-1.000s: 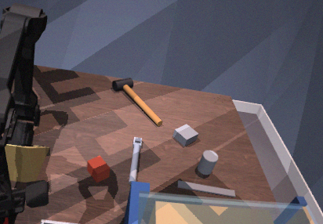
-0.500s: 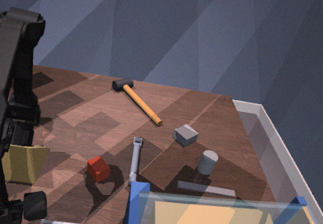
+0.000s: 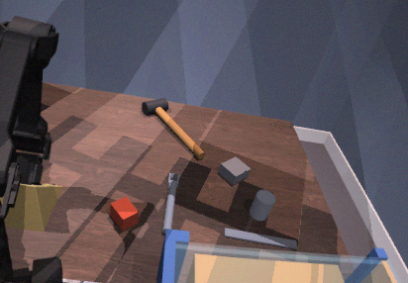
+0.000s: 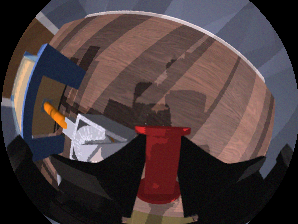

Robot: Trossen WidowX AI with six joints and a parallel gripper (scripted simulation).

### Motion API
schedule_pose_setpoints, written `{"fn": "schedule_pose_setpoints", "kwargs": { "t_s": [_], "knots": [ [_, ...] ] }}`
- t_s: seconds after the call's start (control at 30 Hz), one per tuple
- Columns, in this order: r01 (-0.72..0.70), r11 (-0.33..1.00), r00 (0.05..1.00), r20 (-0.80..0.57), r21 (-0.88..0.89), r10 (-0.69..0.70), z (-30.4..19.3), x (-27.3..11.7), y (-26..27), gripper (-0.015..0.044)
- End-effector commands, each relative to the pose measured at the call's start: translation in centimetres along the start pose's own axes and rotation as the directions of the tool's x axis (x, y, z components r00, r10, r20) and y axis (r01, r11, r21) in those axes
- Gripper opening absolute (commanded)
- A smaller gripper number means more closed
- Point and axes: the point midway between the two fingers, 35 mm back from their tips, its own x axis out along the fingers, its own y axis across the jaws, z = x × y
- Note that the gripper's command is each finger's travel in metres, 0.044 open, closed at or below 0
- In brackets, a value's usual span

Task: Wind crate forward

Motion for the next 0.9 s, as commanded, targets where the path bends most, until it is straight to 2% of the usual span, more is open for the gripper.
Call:
{"fn": "schedule_pose_setpoints", "kwargs": {
  "t_s": [0.0,0.87],
  "knots": [
    [-0.01,1.0,1.0,0.027,-0.016,0.011,1.6,0.5,1.0,0.0],
    [-0.013,1.0,0.999,0.029,-0.018,0.014,4.5,1.7,3.6,0.0]
  ]
}}
